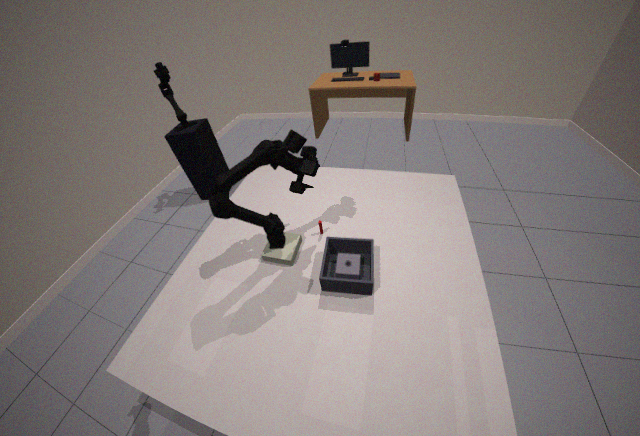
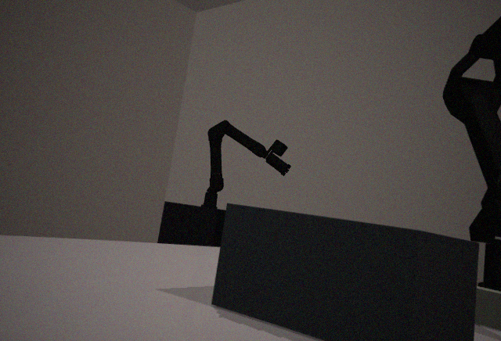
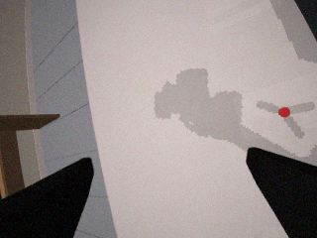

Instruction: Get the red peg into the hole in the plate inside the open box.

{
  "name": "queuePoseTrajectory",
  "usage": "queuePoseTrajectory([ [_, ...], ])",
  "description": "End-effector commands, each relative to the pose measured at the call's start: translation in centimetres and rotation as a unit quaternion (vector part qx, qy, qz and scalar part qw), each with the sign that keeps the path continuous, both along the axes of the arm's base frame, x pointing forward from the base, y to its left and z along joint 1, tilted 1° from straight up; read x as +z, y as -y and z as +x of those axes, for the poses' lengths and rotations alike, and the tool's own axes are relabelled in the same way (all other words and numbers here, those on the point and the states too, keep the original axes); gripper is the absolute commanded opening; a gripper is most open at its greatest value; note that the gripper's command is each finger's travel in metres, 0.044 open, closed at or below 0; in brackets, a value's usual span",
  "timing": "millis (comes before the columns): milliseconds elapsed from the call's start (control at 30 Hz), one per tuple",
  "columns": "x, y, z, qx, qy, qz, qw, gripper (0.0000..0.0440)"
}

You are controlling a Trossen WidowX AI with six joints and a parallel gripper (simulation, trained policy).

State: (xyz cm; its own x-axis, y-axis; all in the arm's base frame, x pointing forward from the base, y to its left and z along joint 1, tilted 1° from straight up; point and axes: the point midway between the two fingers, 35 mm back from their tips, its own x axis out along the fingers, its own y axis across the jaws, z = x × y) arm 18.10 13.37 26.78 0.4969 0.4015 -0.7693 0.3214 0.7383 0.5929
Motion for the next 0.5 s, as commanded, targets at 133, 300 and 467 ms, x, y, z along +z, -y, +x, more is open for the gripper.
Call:
queuePoseTrajectory([
  [133, -5.2, 2.1, 0.0, -0.056, -0.104, -0.076, 0.99, 0.044],
  [300, -8.1, 3.2, -0.3, -0.082, -0.169, -0.123, 0.974, 0.044],
  [467, -10.7, 3.9, -0.6, -0.105, -0.222, -0.163, 0.956, 0.044],
])
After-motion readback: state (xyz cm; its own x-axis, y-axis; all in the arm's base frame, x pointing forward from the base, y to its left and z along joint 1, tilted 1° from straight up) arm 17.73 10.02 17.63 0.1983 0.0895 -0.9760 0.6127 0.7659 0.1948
